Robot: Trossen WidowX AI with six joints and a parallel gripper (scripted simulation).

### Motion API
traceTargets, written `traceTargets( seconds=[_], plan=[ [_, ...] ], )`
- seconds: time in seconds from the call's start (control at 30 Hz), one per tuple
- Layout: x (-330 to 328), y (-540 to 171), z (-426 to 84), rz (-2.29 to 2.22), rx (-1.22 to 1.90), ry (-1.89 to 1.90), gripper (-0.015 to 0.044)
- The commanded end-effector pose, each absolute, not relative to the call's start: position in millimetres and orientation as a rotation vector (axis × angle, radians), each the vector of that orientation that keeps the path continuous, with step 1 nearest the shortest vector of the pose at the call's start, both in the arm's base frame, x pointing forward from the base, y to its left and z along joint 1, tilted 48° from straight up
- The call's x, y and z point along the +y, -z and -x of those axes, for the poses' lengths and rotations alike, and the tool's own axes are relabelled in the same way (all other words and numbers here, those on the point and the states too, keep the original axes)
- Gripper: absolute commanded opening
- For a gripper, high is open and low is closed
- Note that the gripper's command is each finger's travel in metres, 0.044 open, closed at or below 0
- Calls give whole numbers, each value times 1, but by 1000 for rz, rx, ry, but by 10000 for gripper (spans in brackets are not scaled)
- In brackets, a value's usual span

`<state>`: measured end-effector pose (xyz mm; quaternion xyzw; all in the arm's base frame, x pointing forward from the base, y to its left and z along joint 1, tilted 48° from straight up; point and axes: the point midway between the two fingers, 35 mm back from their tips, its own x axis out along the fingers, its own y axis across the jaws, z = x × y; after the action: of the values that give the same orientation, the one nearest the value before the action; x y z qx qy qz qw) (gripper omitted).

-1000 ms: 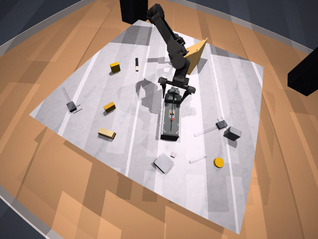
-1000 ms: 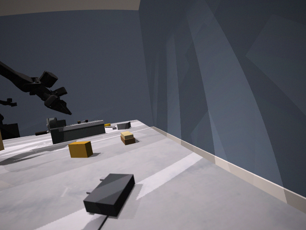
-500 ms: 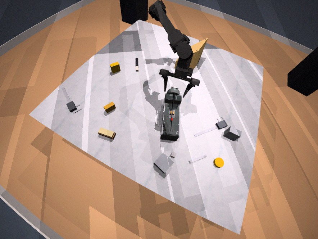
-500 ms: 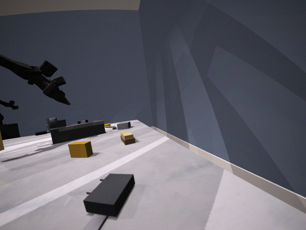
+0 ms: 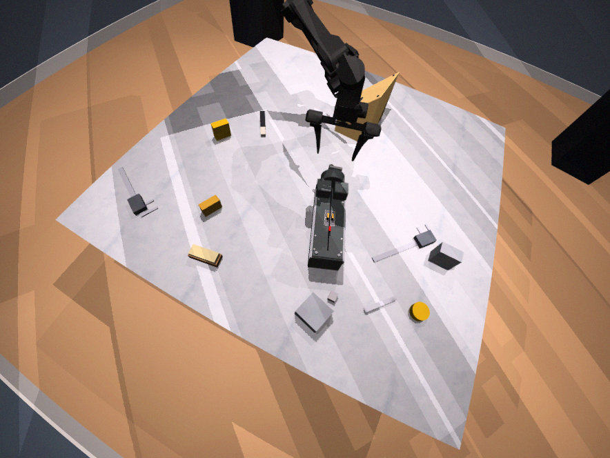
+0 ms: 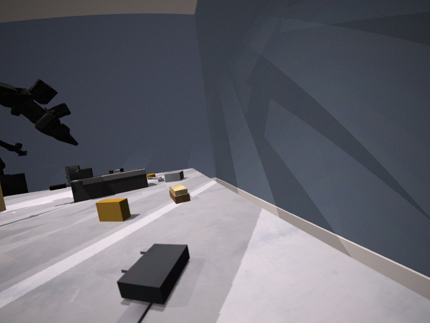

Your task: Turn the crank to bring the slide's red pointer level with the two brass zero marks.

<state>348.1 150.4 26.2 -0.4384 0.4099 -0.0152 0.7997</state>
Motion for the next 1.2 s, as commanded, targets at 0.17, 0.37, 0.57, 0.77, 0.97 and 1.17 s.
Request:
traceTargets(
  seconds=[0.17,0.37,0.57,0.77,0.97,1.17],
  plan=[
    [135,-33,-299,943,895,-51,440],
    [131,-32,-292,944,898,-64,440],
    [114,-12,-296,941,902,-66,440],
    [94,8,-298,941,904,-66,440],
    [72,25,-296,943,901,-64,440],
    [56,35,-292,947,897,-62,440]
  ],
)
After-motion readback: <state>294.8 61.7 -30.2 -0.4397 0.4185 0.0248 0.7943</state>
